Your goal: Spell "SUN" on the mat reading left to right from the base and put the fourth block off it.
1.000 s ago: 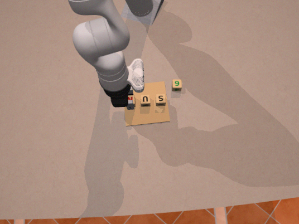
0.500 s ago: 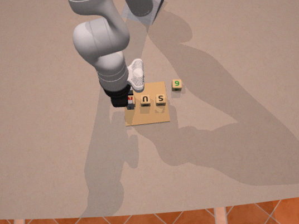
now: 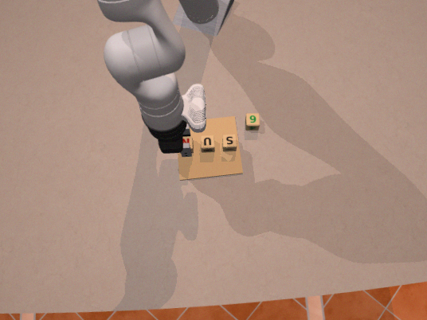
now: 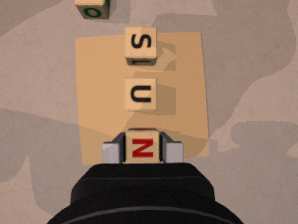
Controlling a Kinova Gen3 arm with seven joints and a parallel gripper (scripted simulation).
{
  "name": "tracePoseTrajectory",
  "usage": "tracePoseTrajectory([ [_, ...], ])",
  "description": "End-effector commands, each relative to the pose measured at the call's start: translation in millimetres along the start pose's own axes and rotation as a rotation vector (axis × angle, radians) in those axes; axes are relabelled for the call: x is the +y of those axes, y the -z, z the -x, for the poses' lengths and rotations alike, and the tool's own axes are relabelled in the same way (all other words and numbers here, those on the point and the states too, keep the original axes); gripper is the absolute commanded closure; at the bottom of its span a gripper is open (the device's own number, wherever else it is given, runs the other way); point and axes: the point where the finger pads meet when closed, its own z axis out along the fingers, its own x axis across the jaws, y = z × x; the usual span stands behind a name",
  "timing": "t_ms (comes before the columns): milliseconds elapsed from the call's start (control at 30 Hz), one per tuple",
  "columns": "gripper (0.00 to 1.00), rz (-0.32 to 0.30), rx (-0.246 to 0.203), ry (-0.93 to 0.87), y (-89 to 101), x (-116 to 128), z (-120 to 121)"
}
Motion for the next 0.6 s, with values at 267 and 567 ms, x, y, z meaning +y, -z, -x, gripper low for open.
tracePoseTrajectory([
  [267,0.43,0.000,0.000,0.000,-2.1,0.0,-0.2],
  [567,0.43,0.000,0.000,0.000,-3.2,0.0,-0.2],
])
